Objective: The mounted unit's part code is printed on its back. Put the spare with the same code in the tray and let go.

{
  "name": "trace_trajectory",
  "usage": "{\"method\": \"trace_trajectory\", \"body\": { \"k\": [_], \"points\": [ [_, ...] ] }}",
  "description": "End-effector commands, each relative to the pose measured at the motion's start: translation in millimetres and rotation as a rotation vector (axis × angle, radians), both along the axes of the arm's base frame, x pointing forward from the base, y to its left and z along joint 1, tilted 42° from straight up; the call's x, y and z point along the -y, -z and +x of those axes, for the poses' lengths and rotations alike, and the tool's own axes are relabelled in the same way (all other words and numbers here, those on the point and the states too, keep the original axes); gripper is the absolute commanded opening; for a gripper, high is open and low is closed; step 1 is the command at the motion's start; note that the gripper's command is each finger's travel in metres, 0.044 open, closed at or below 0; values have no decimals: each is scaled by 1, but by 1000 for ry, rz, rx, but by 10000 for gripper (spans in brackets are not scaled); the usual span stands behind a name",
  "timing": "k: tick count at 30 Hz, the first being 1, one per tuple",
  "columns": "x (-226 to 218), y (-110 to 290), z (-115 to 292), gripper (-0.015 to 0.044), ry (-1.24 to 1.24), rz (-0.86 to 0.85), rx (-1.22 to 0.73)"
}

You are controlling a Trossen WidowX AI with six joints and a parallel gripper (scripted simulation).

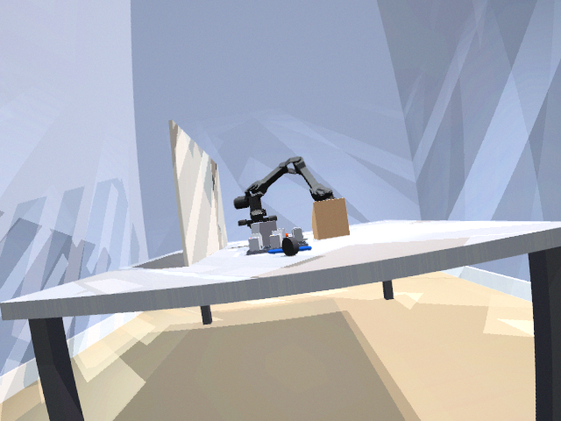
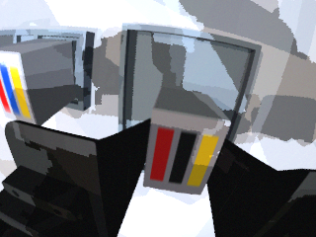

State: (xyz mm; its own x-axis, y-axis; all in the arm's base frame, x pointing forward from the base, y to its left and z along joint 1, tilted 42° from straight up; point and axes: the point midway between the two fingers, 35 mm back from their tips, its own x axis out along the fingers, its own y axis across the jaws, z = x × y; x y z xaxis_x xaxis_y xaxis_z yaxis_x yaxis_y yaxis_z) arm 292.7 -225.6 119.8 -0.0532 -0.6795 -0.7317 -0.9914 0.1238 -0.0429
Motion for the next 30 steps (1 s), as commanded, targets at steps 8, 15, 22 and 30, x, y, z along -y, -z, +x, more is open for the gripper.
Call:
{"method": "trace_trajectory", "body": {
  "k": [8,15,22,30],
  "points": [
    [0,0,0,236,-1,0,1],
    [0,0,0,420,-1,0,1],
    [-66,-68,7,440,-6,10,0],
    [-73,-75,9,440,-22,13,14]
  ]
}}
